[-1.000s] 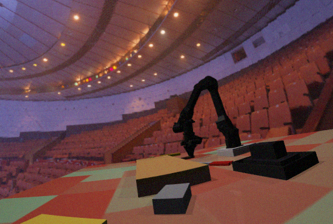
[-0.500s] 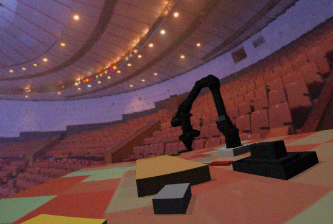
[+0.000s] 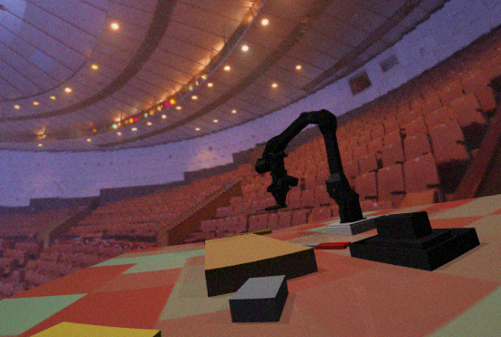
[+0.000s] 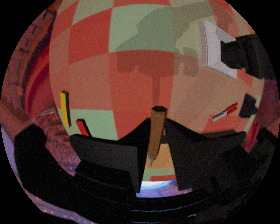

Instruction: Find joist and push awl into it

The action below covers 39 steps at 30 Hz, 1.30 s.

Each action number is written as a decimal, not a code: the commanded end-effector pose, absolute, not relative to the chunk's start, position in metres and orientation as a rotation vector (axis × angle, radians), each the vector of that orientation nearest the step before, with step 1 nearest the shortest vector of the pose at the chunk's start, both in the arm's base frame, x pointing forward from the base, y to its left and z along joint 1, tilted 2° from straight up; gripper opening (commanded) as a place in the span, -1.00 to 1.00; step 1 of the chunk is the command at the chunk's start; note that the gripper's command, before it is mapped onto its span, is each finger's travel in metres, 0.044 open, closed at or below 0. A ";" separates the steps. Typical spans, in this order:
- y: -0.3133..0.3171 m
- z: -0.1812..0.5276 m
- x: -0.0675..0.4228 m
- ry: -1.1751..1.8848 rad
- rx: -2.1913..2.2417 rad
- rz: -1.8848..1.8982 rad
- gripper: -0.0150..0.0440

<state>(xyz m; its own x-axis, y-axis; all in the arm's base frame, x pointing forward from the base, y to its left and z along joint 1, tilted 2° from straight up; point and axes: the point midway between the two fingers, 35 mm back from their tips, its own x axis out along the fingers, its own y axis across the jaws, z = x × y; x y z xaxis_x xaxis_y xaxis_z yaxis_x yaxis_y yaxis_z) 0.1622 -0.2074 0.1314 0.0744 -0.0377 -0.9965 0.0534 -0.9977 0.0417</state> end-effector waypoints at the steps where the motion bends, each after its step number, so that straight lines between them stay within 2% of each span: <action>1: -0.207 0.137 0.163 0.023 2.254 -2.071 -0.49; 18: -0.227 0.142 0.207 0.310 2.099 -1.353 -0.49; 39: -0.239 0.180 0.244 0.349 1.429 -0.602 -0.49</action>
